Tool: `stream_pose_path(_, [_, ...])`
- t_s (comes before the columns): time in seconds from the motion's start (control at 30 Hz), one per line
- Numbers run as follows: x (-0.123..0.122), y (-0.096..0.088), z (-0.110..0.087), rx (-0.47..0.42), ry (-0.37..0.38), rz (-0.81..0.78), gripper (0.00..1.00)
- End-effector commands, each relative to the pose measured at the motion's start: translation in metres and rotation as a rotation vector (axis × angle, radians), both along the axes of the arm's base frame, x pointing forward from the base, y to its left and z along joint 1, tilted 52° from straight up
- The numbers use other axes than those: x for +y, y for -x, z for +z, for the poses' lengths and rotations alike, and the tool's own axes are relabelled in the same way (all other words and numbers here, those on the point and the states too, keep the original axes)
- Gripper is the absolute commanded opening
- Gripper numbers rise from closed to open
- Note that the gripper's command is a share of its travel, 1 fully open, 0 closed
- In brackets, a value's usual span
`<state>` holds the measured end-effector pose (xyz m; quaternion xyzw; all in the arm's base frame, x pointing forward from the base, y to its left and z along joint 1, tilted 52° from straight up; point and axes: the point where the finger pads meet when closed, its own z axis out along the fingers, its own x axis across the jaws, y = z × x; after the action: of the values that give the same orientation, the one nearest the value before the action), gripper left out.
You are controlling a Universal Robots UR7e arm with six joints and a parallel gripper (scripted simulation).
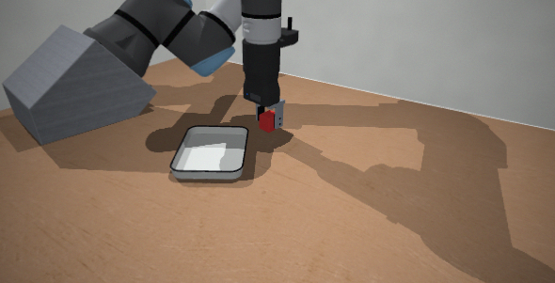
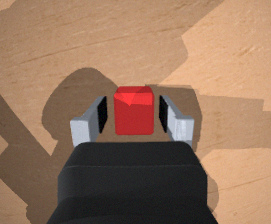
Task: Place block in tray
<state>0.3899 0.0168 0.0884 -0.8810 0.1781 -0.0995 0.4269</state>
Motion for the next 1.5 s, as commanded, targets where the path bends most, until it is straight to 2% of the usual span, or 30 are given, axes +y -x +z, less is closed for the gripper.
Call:
stream_pose_path(0.0, [0.0045,-0.0032,-0.0048,-0.001,0.002,-0.001,0.98])
stream_pose_path(0.5, [0.0054,-0.0036,-0.0056,-0.001,0.002,-0.001,0.98])
stream_pose_path(0.53, [0.0054,-0.0036,-0.0056,-0.001,0.002,-0.001,0.00])
stream_pose_path(1.47, [0.0054,-0.0036,-0.0056,-0.001,0.002,-0.001,0.00])
